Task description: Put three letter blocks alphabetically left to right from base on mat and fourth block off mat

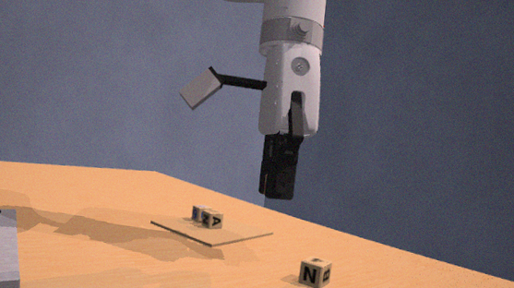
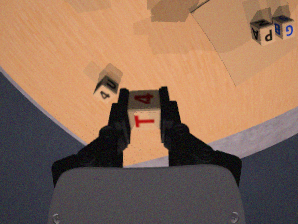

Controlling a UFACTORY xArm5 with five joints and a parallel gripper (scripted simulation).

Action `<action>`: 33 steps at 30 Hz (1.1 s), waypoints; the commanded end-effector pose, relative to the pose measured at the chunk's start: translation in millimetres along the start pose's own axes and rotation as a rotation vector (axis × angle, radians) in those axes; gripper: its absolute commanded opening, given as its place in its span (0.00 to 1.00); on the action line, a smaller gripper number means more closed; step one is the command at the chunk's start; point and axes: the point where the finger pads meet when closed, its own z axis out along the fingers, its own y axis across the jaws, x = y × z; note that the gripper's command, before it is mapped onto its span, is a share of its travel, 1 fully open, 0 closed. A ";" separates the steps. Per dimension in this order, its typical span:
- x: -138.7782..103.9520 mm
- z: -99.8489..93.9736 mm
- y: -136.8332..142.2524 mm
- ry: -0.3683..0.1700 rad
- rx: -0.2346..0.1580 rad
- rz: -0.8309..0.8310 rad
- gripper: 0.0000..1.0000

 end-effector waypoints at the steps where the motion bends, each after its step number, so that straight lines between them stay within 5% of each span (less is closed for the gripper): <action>1: 0.3 -17.6 -0.1 0.001 0.000 0.000 0.21; 16: 0.5 -19.3 1.0 0.001 0.000 -0.019 0.21; 33: 6.0 -20.6 30.0 0.001 0.001 -0.495 0.21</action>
